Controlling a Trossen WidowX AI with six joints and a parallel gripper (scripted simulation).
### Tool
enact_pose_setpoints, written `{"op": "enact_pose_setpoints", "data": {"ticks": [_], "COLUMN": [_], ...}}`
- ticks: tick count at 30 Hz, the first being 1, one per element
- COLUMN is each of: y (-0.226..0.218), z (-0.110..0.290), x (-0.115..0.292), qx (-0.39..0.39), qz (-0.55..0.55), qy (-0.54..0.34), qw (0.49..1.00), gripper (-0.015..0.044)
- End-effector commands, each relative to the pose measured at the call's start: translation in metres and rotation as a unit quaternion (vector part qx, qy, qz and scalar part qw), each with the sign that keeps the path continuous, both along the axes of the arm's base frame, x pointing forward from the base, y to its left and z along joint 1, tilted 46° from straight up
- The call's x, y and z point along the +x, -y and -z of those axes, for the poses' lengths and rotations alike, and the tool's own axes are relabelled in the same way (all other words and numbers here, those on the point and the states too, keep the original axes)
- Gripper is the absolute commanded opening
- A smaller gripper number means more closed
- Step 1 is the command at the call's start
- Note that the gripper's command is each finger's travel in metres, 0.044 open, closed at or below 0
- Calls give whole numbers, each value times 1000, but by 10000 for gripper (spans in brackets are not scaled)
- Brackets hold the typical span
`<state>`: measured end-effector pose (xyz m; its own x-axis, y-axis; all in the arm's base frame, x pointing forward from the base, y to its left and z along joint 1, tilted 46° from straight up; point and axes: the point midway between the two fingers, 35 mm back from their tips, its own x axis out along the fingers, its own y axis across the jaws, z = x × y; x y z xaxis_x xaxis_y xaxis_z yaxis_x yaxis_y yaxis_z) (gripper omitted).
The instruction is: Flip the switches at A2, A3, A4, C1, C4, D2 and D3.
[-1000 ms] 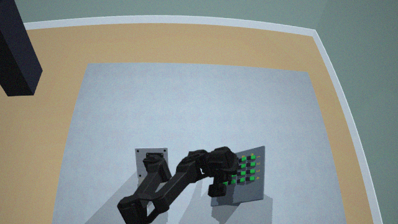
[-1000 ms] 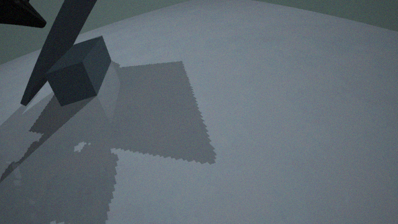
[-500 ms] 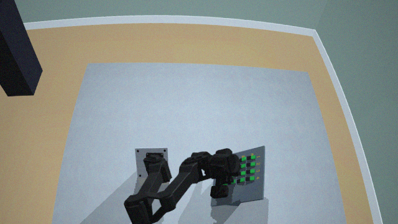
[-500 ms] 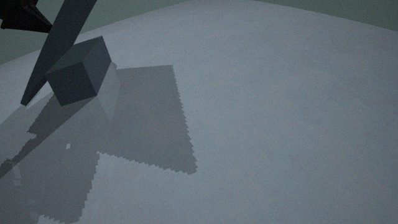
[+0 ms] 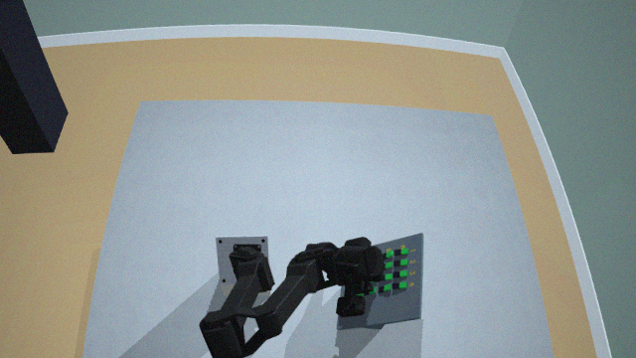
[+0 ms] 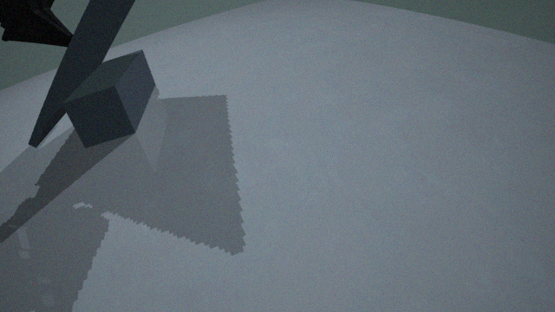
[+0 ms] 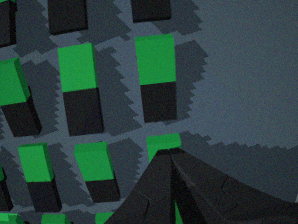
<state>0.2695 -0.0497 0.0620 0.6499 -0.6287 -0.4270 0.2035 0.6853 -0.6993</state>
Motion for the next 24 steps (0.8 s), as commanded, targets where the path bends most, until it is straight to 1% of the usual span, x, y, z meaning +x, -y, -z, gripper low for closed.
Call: {"op": "enact_pose_setpoints", "data": {"ticks": [1, 24], "y": [-1, 1], "z": [1, 2], "x": [0, 2], "qx": [0, 0], "qz": [-3, -3], "qy": [-3, -3], "qw": [1000, 1000], "gripper": [0, 0]}}
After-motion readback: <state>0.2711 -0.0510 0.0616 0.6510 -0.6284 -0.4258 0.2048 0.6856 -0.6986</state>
